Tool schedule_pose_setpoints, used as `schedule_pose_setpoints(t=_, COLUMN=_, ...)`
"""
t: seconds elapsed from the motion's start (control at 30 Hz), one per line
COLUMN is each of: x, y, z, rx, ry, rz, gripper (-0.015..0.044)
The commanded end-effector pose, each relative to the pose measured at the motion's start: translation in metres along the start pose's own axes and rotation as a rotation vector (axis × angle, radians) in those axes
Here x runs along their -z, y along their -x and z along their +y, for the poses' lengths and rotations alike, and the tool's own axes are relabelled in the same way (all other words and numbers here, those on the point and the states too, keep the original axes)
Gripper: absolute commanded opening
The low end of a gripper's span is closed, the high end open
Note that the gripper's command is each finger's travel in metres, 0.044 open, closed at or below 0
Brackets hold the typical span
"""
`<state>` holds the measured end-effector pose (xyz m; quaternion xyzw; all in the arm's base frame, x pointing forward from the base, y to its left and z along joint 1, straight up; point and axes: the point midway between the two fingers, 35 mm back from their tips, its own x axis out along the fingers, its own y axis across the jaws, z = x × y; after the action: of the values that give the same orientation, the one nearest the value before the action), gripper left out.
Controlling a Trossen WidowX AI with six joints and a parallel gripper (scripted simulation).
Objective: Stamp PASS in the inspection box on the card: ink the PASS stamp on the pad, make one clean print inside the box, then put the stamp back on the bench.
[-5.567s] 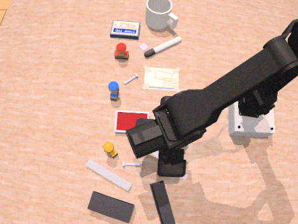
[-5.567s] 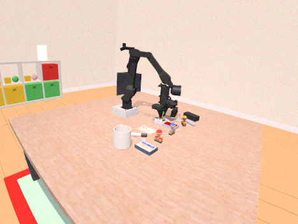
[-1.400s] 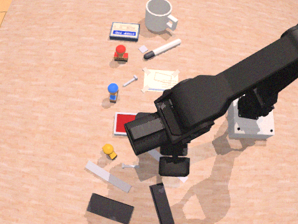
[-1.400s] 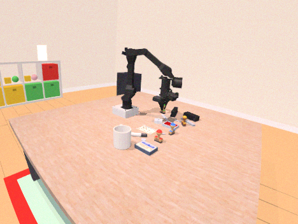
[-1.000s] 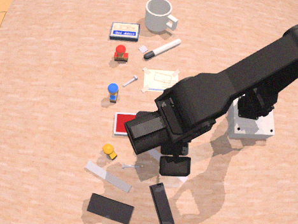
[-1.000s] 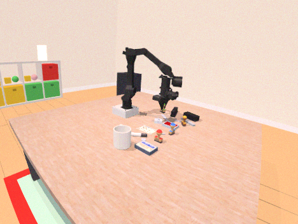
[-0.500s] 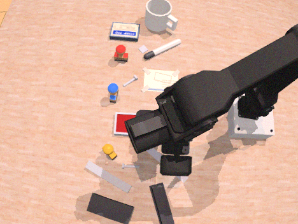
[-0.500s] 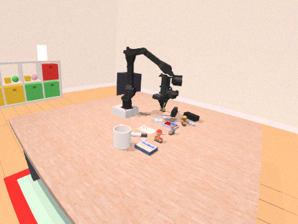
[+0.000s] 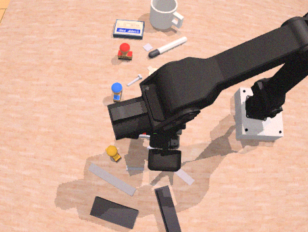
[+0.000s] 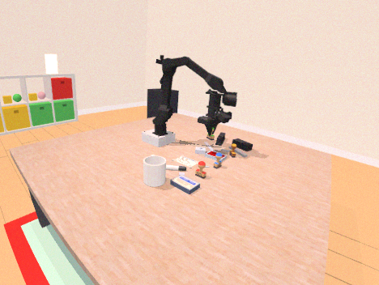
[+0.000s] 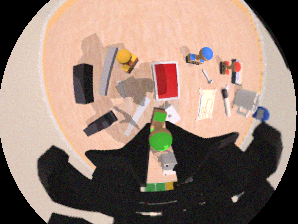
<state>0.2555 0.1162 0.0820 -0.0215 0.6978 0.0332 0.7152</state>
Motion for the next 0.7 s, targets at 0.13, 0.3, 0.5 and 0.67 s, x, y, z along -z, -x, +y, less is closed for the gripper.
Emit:
schedule_pose_setpoints(t=0.13, x=-0.041, y=0.002, z=-0.021, rx=-0.003, ry=0.003, rz=-0.006, gripper=0.0000)
schedule_pose_setpoints(t=0.3, x=-0.063, y=0.001, z=-0.037, rx=-0.001, ry=0.003, rz=-0.007, gripper=0.0000)
schedule_pose_setpoints(t=0.5, x=-0.064, y=0.000, z=-0.038, rx=-0.001, ry=0.003, rz=-0.007, gripper=0.0000)
schedule_pose_setpoints(t=0.67, x=-0.064, y=-0.003, z=-0.038, rx=-0.001, ry=0.002, rz=-0.008, gripper=0.0000)
